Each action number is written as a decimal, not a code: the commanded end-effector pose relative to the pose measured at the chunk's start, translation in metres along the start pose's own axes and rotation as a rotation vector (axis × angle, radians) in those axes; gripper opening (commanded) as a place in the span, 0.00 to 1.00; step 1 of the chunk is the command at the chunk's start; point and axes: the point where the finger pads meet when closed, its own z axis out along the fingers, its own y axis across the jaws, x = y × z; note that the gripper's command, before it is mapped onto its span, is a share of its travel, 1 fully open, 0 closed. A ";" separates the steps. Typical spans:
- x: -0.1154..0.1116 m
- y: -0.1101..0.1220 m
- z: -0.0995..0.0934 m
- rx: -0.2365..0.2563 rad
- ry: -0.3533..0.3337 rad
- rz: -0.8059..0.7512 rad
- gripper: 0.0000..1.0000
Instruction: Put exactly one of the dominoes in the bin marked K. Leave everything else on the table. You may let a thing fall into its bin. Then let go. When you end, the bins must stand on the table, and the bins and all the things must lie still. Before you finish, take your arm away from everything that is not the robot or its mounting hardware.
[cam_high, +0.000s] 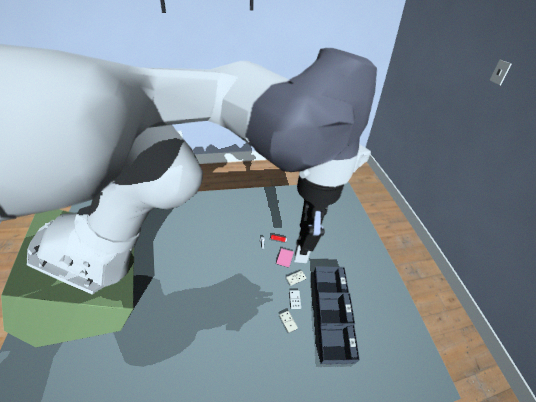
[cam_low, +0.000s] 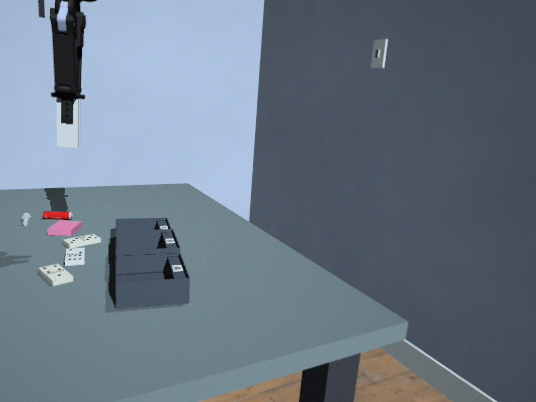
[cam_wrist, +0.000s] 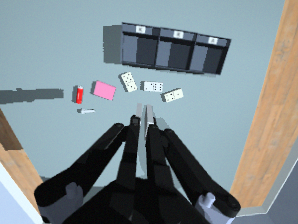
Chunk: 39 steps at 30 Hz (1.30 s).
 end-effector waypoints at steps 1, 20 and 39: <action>0.022 0.015 0.012 0.001 0.027 0.107 0.05; 0.096 0.117 0.077 0.001 0.027 0.107 0.05; 0.109 0.134 0.088 0.001 0.027 0.107 0.05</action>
